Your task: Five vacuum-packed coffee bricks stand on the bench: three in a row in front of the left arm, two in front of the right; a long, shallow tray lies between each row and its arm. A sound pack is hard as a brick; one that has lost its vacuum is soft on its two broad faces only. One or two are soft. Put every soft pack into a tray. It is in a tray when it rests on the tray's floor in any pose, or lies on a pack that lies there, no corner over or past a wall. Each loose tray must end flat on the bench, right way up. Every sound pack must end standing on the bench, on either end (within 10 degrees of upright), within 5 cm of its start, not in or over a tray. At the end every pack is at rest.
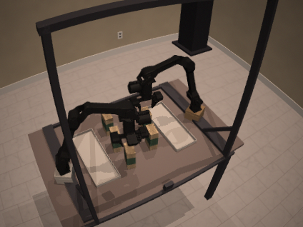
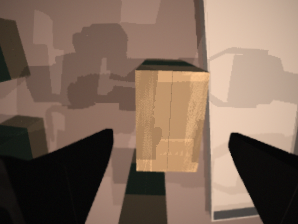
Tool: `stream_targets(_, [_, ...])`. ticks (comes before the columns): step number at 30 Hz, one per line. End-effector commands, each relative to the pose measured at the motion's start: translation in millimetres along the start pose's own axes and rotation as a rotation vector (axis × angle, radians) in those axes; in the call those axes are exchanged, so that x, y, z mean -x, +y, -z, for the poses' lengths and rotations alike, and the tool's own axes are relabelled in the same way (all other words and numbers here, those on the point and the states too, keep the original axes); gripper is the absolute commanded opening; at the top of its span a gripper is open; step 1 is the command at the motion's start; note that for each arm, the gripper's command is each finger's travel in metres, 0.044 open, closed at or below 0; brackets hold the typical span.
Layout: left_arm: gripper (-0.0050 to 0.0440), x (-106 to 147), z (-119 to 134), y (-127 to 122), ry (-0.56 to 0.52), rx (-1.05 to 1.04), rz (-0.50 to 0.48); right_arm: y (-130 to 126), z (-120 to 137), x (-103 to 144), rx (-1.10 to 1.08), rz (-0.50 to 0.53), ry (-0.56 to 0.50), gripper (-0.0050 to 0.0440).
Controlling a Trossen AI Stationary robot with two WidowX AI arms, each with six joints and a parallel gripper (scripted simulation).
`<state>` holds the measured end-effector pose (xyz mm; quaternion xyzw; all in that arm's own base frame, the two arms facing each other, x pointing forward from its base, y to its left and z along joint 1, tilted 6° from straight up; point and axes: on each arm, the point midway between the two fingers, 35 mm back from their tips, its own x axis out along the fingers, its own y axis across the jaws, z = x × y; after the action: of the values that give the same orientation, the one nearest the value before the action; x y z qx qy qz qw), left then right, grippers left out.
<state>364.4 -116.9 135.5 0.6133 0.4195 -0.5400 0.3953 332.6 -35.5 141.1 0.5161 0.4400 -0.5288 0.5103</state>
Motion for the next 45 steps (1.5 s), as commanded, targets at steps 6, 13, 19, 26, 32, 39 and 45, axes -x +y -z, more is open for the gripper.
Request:
stream_targets(6, [0.0358,4,0,0,-0.005,-0.002,-0.022,2,-1,6,0.002,-0.025,-0.002,0.0363])
stream_targets(13, [0.0358,4,0,0,-0.005,-0.002,-0.022,2,-1,-2,0.002,-0.025,-0.002,0.0363])
stream_targets(19, [0.0358,4,0,0,-0.005,-0.002,-0.022,2,-1,-10,0.002,-0.025,-0.002,0.0363])
stream_targets(26, [0.0358,0,0,0,-0.004,-0.002,-0.022,3,-1,-16,0.002,-0.025,-0.002,0.0363])
stream_targets(32, [0.0358,-8,0,0,-0.004,-0.002,-0.022,3,-1,-24,0.002,-0.025,-0.002,0.0363])
stream_targets(39, [0.0358,-16,0,0,-0.004,-0.002,-0.022,3,-1,-32,0.002,-0.025,-0.002,0.0363])
stream_targets(45, [0.0358,-23,0,1,-0.004,-0.002,-0.022,3,-1,-39,0.002,-0.025,-0.002,0.0363])
